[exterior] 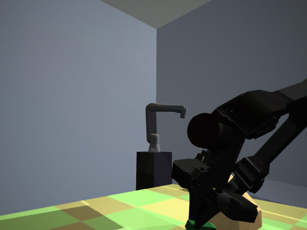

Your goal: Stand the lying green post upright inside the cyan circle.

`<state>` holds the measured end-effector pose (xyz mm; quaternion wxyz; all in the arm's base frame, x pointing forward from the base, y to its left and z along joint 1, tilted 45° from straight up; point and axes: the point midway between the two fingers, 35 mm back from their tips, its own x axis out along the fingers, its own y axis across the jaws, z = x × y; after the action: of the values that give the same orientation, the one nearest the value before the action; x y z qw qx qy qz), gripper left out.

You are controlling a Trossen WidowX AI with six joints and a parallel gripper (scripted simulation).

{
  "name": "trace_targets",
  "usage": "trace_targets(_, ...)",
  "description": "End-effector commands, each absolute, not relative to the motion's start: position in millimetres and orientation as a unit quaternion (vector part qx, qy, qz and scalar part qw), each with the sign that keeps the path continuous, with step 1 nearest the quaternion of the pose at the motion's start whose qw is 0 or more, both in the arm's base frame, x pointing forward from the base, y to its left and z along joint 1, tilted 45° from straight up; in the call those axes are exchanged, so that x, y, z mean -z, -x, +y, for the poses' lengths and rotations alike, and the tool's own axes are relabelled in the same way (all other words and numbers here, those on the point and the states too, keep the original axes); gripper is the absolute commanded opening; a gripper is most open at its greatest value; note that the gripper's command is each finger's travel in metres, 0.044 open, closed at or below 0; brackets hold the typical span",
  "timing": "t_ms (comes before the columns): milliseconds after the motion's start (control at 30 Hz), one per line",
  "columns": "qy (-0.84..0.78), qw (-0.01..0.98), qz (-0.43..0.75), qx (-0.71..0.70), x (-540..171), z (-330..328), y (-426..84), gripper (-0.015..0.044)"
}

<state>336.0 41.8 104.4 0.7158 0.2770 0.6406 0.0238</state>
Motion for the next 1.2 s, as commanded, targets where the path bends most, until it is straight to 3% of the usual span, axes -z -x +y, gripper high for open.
trace_targets(0, -0.272, 0.721, 0.637, -0.016, -102.0, 42.5, -333.9, 0.0023)
trace_targets(1167, -0.237, 0.785, 0.57, 0.043, -94.1, 46.0, -338.1, 0.0023)
